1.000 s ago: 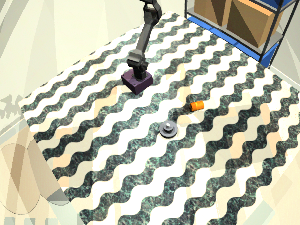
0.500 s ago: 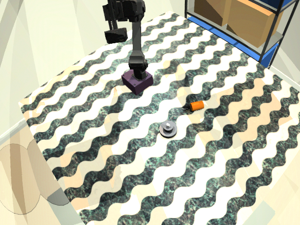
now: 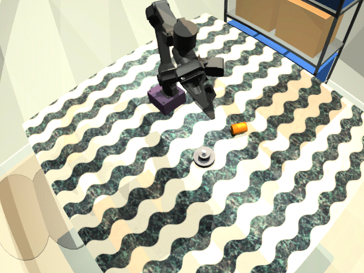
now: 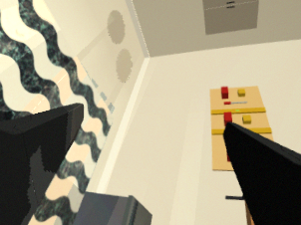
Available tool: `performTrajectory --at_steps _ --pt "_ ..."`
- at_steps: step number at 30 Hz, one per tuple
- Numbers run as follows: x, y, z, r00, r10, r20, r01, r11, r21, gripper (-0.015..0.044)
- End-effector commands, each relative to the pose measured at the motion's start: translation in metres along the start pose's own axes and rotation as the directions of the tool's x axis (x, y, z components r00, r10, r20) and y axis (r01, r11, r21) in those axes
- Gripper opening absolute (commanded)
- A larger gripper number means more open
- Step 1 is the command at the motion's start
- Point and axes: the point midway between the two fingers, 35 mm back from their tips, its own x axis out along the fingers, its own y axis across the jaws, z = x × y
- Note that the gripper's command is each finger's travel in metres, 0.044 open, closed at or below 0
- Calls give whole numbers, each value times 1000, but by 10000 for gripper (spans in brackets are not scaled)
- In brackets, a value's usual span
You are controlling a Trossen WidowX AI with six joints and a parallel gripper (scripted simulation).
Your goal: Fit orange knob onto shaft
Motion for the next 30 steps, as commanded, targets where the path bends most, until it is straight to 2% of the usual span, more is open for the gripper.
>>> performTrajectory --at_steps 1,5,9,16,21,30 --pt "25 67 27 973 230 33 -231 972 33 440" --pt "34 133 53 899 435 40 -437 899 40 440" --pt "30 201 75 783 621 18 -621 783 33 440" --pt "-10 317 100 494 862 -114 -866 499 15 440" --pt "-53 383 103 272 922 -275 -957 288 22 440" --pt "-48 388 100 263 922 -282 -959 281 23 440"
